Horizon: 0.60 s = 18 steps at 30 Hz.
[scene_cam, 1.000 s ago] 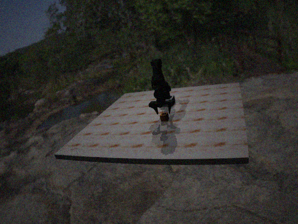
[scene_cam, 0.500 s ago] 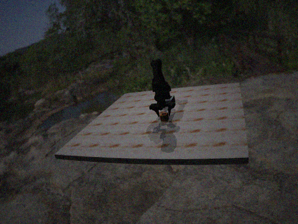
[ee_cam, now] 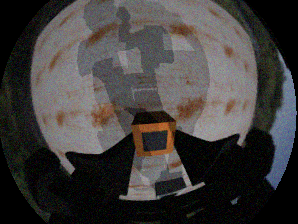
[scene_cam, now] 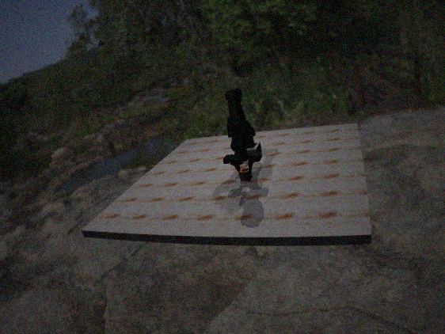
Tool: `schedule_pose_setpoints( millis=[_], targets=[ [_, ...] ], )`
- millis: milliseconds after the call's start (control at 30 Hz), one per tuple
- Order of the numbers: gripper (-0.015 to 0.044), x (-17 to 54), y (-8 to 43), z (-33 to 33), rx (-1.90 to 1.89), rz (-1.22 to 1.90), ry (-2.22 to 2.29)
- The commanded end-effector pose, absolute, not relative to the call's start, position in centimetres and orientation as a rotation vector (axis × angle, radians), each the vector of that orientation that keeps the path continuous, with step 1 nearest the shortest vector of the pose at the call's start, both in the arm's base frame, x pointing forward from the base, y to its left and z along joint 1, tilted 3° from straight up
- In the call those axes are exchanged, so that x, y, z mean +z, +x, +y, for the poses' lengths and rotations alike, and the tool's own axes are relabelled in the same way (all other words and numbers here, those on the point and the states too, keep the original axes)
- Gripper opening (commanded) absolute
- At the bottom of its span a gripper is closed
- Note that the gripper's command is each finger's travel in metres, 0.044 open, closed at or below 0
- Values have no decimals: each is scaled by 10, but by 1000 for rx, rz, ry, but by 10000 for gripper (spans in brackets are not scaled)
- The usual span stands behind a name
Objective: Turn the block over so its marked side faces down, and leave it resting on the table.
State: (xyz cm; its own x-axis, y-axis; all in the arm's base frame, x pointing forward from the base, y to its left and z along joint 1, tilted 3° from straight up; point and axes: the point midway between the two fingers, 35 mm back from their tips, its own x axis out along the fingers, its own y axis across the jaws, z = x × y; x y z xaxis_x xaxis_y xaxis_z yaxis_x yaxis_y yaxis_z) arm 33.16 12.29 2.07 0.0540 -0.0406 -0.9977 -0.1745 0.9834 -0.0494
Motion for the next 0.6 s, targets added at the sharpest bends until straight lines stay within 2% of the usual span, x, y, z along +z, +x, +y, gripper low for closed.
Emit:
schedule_pose_setpoints(
  millis=[0,233,367,567],
  targets=[
    [150,20,331,123,108,1519,-172],
    [103,20,331,123,108,1519,-172],
    [0,39,330,124,108,1519,-172],
    [0,50,330,125,108,1519,-172]
  ],
)
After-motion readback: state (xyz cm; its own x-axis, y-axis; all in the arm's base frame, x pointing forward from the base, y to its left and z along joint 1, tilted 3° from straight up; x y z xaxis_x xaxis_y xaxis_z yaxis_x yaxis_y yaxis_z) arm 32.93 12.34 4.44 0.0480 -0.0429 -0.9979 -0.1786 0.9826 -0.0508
